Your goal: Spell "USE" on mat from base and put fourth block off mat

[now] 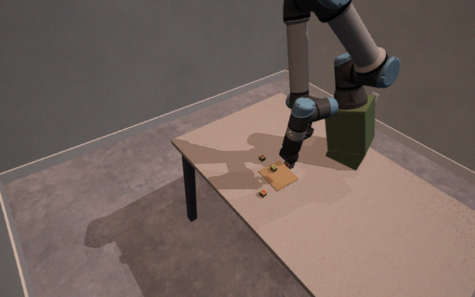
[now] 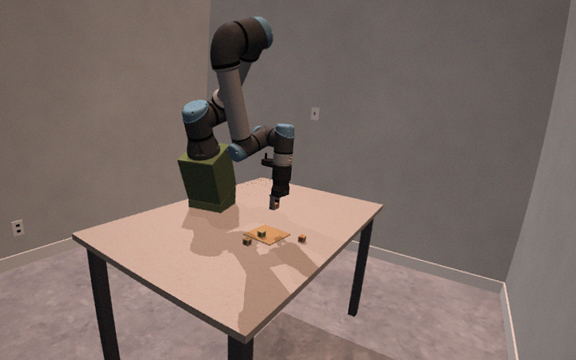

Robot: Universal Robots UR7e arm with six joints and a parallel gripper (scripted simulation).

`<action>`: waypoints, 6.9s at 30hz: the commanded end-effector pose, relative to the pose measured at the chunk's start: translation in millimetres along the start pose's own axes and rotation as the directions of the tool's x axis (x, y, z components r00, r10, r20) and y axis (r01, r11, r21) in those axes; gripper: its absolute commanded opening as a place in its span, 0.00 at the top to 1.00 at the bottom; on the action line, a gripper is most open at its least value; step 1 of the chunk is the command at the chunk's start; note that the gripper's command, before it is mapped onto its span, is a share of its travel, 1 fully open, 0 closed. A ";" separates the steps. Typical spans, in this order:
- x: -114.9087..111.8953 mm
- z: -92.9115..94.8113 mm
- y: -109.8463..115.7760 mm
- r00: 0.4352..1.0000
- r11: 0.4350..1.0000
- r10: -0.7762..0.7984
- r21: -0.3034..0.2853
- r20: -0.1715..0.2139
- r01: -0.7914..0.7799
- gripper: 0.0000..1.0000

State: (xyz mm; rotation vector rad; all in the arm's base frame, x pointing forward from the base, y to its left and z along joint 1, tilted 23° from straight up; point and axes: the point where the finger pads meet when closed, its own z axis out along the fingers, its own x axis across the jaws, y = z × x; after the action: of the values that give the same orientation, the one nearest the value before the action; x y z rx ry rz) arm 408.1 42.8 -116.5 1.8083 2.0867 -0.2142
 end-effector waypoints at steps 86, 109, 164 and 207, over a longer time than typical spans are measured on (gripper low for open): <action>1.3 97.1 1.4 1.000 1.000 0.001 -0.001 0.000 -0.001 0.51; 1.3 99.8 1.4 1.000 1.000 0.001 -0.001 0.000 -0.001 0.51; 1.3 97.8 1.4 1.000 1.000 0.001 -0.001 0.000 -0.001 0.21; 1.3 9.8 1.3 1.000 1.000 0.001 -0.001 0.000 -0.001 0.00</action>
State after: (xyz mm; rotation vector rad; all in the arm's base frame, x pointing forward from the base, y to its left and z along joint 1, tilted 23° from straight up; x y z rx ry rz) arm 410.8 40.5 -126.5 1.8091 2.0860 -0.2133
